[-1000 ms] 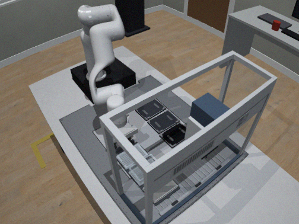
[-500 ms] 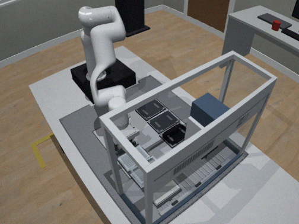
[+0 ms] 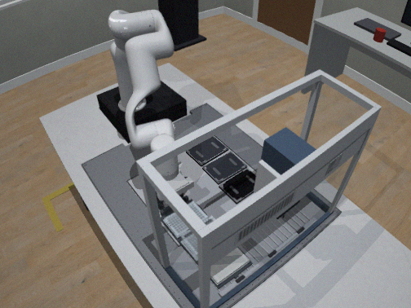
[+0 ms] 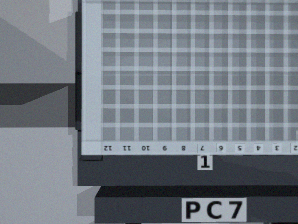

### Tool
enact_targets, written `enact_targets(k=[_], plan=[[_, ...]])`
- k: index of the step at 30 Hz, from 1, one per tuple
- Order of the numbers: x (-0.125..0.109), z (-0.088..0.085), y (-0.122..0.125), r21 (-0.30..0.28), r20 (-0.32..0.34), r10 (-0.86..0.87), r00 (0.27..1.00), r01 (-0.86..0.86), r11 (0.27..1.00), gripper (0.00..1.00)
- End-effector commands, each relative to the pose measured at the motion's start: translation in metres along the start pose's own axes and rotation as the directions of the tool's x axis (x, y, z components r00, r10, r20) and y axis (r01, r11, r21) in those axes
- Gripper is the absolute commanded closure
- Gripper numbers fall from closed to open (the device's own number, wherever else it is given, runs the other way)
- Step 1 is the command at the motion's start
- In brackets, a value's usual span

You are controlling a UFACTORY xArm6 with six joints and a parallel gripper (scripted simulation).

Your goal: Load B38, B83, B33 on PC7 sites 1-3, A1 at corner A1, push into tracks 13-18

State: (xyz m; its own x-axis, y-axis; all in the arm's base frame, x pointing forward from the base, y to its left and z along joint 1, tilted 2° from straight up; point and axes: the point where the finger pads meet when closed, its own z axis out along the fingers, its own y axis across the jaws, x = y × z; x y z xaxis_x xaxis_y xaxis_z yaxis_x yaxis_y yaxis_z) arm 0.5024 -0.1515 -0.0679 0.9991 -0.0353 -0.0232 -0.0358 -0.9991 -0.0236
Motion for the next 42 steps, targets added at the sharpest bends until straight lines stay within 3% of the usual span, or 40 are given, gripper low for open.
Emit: enact_targets(k=[1,42], plan=[[0.004,-0.002,0.001,-0.002,-0.006,0.000,1.000,0.000,1.000,0.18],[0.014,-0.002,0.001,-0.002,-0.006,0.000,1.000,0.000,1.000,0.18]])
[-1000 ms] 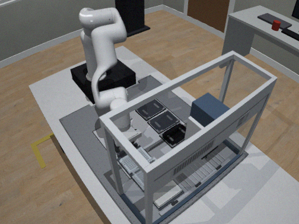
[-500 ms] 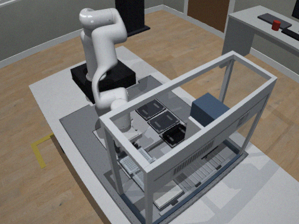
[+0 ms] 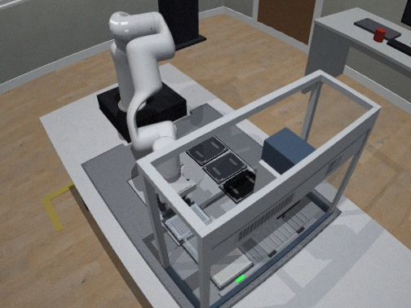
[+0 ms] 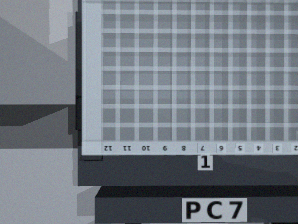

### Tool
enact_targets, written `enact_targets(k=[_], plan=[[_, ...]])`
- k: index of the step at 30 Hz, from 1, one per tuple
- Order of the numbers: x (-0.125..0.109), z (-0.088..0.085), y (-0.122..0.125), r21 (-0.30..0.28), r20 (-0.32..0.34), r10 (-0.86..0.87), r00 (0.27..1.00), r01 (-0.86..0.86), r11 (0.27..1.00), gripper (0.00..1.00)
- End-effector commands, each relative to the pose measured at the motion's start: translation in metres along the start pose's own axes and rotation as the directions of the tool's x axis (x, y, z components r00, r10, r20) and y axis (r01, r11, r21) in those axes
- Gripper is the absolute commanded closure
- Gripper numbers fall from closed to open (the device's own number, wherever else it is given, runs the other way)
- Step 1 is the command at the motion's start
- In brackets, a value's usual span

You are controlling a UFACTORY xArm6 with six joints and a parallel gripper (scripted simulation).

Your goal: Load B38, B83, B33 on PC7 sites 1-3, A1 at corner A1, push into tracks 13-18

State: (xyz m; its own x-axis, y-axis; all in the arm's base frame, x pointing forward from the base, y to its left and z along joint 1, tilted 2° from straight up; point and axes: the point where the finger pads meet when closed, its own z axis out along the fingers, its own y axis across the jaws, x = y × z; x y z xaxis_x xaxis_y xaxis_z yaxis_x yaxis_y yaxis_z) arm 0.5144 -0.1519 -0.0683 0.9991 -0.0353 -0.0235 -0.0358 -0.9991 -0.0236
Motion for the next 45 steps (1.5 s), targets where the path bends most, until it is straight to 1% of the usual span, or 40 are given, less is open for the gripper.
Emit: enact_targets(k=[1,30,45], plan=[[0.0017,-0.0024,0.0006,-0.002,-0.006,0.000,1.000,0.000,1.000,0.18],[0.0016,-0.0025,0.0005,-0.002,-0.006,0.000,1.000,0.000,1.000,0.18],[-0.0056,-0.0024,0.0006,-0.002,-0.006,0.000,1.000,0.000,1.000,0.18]])
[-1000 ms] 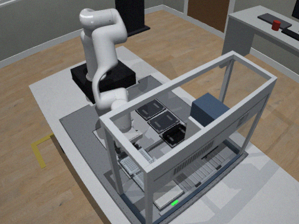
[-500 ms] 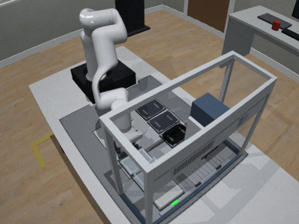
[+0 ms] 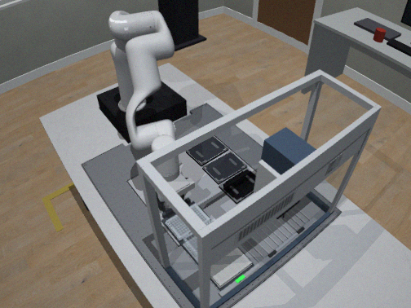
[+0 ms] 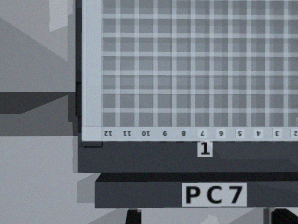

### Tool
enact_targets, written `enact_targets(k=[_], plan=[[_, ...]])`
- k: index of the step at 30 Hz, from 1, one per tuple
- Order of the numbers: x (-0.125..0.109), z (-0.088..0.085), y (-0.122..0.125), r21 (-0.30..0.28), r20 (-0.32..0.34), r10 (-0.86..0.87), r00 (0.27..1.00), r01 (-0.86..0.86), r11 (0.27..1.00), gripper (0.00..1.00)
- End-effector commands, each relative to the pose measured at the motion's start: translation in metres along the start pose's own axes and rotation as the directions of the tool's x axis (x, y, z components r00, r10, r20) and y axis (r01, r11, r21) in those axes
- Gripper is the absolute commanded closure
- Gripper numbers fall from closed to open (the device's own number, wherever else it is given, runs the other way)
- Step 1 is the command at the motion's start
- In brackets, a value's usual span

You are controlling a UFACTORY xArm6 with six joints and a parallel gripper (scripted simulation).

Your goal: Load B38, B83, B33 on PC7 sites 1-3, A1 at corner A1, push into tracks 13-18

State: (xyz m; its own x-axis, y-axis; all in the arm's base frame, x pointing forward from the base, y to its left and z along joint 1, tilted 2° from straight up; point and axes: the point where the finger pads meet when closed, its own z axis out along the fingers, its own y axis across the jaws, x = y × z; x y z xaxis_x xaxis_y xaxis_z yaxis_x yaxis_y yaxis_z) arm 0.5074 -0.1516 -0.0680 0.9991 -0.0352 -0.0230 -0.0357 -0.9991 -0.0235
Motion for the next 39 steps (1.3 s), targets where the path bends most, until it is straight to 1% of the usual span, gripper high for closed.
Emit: enact_targets(k=[1,4,10,12,27,29,39], plan=[[0.001,-0.002,0.001,-0.001,-0.005,0.000,1.000,0.000,1.000,0.18],[0.001,-0.002,0.001,-0.001,-0.005,0.000,1.000,0.000,1.000,0.18],[0.001,-0.012,0.001,-0.001,-0.006,0.000,1.000,0.000,1.000,0.18],[0.001,-0.012,0.001,-0.001,-0.006,0.000,1.000,0.000,1.000,0.18],[0.001,-0.037,0.001,-0.001,-0.006,0.000,1.000,0.000,1.000,0.18],[0.001,-0.037,0.001,-0.001,-0.006,0.000,1.000,0.000,1.000,0.18],[0.001,-0.054,0.001,-0.002,-0.006,0.000,1.000,0.000,1.000,0.18]])
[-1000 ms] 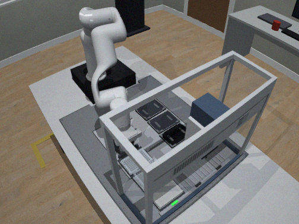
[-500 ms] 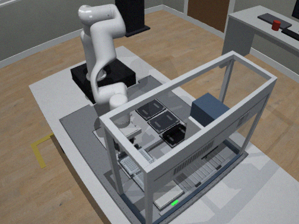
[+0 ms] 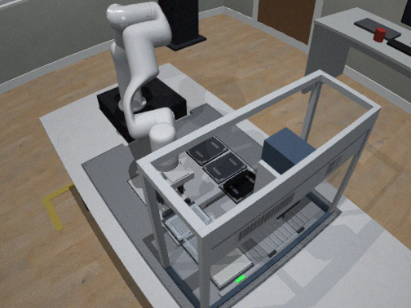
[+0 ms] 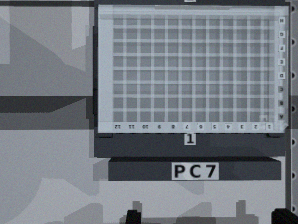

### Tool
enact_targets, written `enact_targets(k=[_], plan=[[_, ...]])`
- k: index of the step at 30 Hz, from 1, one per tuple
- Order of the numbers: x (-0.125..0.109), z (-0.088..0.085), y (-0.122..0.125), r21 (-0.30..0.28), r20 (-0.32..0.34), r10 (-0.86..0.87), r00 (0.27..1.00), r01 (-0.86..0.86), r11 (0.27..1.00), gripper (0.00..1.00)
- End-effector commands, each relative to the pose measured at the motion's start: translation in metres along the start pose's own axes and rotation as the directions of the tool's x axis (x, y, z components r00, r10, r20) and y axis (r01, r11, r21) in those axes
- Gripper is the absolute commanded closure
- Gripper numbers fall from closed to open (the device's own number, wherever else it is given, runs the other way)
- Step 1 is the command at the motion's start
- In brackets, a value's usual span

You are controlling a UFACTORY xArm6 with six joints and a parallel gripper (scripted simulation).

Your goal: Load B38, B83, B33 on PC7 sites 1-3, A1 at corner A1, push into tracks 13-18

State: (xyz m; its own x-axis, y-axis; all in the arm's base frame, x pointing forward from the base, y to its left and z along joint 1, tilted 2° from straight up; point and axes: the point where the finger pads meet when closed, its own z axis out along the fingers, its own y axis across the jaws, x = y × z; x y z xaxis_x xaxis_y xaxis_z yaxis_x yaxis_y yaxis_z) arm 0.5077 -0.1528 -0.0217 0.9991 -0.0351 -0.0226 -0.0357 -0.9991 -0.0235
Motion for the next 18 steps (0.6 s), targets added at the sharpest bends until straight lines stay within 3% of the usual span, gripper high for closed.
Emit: enact_targets(k=[1,18], plan=[[0.002,-0.009,0.000,-0.001,-0.005,0.000,1.000,0.000,1.000,0.18],[0.002,-0.034,0.000,-0.001,-0.005,0.000,1.000,0.000,1.000,0.18]])
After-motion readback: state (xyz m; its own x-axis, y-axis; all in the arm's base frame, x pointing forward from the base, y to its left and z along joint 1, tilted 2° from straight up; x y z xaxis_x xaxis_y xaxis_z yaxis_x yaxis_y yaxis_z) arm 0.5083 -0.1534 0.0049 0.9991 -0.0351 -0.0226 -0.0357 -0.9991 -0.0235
